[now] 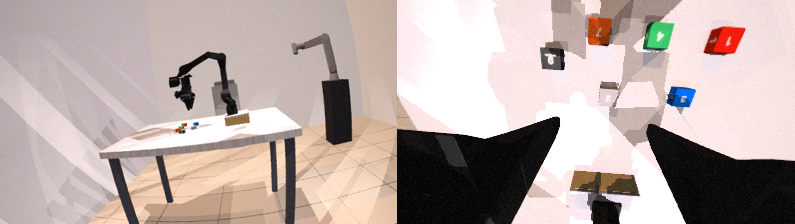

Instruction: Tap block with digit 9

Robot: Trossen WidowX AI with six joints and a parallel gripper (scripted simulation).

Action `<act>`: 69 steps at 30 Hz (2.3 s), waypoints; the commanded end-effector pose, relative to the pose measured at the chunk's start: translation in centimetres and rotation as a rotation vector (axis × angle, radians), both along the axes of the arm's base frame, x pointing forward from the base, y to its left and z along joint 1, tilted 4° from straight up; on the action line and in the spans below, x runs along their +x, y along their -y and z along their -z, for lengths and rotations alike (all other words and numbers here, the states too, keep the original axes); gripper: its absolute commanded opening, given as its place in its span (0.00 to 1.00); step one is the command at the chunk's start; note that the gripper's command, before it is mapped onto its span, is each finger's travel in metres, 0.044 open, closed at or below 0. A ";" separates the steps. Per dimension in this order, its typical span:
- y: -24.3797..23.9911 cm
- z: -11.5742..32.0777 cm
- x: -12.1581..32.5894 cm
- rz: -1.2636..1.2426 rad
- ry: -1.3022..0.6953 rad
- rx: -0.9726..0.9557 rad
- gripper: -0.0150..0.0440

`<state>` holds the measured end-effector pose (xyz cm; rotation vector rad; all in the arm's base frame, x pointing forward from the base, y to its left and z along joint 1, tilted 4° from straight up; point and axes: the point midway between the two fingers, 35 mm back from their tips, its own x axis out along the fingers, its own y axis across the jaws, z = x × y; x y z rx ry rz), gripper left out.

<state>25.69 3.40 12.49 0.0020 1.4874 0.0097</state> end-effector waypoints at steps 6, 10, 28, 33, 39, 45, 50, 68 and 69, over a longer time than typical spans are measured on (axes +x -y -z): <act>-9.3 -0.5 4.2 -0.003 0.005 0.007 0.93; -9.3 -0.5 4.2 -0.003 0.005 0.007 0.93; -9.3 -0.5 4.2 -0.003 0.005 0.007 0.93; -9.5 3.6 4.9 -0.003 0.006 0.007 0.75; -9.5 7.6 4.9 -0.003 0.005 0.007 0.49; -9.5 7.6 4.9 -0.003 0.005 0.007 0.29; -9.5 7.6 4.9 -0.003 0.005 0.007 0.29; -9.5 9.4 5.1 -0.003 0.005 0.007 0.29; -9.5 9.6 5.1 -0.003 0.005 0.007 0.29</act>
